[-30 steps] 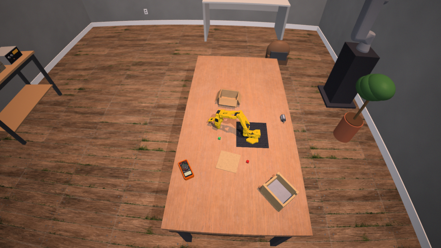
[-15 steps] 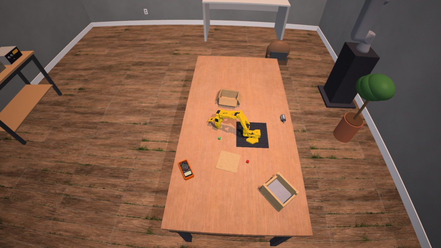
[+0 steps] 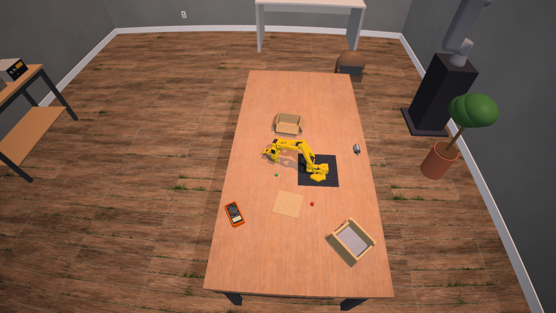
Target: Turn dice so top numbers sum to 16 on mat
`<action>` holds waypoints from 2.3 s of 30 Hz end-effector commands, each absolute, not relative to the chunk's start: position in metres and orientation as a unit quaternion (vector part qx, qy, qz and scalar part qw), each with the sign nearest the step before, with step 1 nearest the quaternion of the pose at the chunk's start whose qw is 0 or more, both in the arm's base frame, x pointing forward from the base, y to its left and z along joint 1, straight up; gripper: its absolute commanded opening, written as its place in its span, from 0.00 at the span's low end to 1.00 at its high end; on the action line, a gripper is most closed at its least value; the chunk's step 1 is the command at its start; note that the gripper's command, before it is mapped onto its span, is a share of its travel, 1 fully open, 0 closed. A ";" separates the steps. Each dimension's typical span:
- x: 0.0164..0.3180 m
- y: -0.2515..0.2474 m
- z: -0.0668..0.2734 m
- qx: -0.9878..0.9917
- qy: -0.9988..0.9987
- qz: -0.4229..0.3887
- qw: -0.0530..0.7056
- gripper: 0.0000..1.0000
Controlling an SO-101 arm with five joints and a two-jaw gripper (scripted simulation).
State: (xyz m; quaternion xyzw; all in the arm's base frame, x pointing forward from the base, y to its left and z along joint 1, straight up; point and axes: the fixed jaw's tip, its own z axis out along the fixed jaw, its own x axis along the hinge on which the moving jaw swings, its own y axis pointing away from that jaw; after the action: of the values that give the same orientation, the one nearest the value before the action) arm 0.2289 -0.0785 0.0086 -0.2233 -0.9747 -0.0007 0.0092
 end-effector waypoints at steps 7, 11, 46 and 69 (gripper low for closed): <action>0.229 -0.078 0.027 -0.224 -0.975 -0.002 0.015 0.00; 0.229 -0.077 0.039 -0.224 -0.975 -0.002 0.015 0.00; 0.229 -0.074 0.051 -0.221 -0.975 -0.002 0.014 0.00; 0.252 0.040 0.049 0.015 -1.000 -0.001 -0.005 0.00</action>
State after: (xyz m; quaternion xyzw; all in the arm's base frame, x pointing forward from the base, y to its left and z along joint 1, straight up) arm 0.2493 0.0121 0.0531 -0.0368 -0.9993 0.0002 -0.0058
